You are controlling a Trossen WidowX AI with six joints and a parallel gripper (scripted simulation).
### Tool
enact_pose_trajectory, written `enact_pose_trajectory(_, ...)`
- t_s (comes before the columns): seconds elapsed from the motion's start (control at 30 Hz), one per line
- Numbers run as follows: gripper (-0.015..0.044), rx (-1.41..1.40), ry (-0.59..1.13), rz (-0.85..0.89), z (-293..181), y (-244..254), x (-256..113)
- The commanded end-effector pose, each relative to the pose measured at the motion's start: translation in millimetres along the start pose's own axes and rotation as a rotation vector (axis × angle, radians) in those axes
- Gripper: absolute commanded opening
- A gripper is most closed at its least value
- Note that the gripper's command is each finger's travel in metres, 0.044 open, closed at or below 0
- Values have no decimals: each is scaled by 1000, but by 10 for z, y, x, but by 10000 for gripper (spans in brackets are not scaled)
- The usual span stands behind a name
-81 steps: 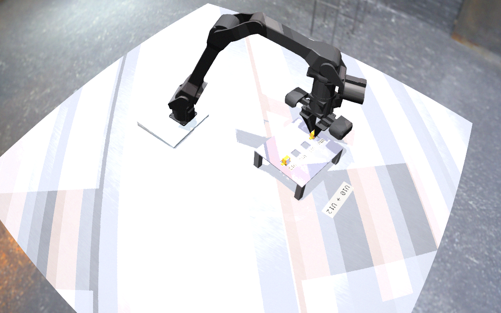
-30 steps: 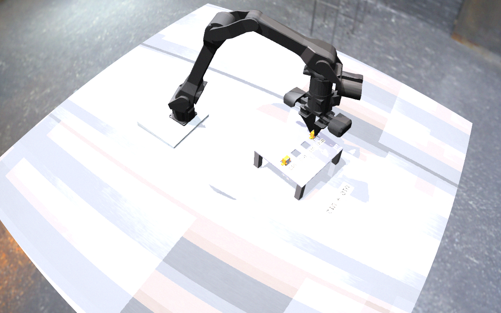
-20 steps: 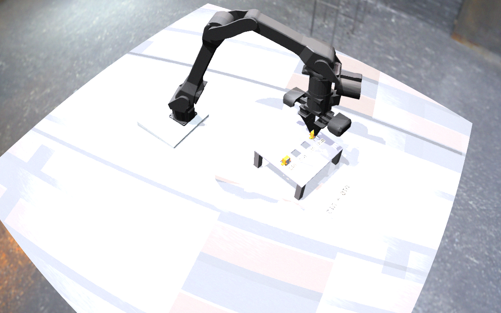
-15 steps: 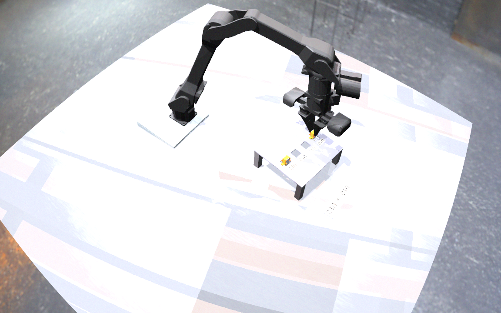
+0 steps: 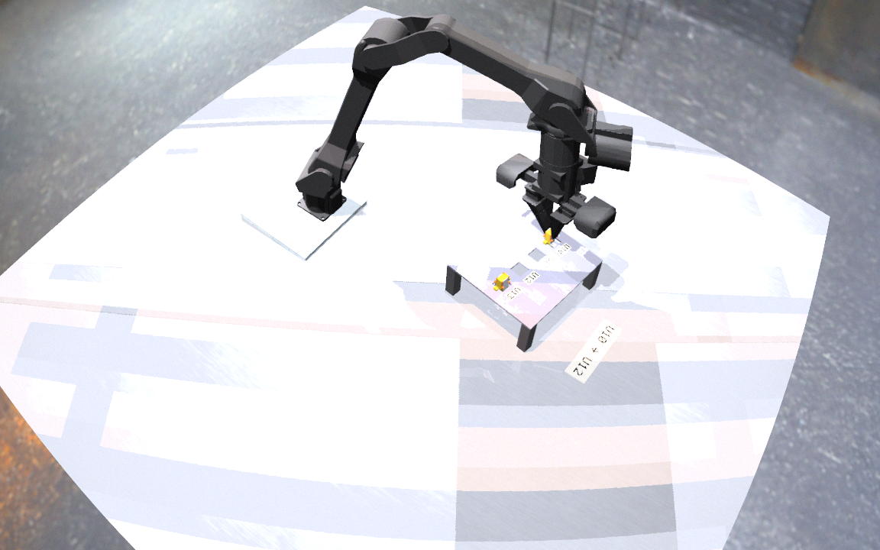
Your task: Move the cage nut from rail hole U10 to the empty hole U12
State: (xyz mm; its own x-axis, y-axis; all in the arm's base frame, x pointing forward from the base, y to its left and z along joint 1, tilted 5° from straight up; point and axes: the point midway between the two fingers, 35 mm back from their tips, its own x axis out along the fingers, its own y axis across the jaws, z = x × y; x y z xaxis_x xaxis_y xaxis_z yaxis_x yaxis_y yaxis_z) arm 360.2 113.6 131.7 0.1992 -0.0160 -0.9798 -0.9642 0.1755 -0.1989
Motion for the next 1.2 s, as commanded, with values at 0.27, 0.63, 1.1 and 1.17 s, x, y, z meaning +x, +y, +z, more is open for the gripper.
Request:
enact_pose_trajectory(0.27,33,5,-1,-19,-6,16,-30)
enact_pose_trajectory(0.63,33,5,-1,-37,-1,23,-25)
enact_pose_trajectory(1.1,33,6,-1,-54,-1,28,-22)
enact_pose_trajectory(1.17,33,6,-1,-55,-1,29,-22)
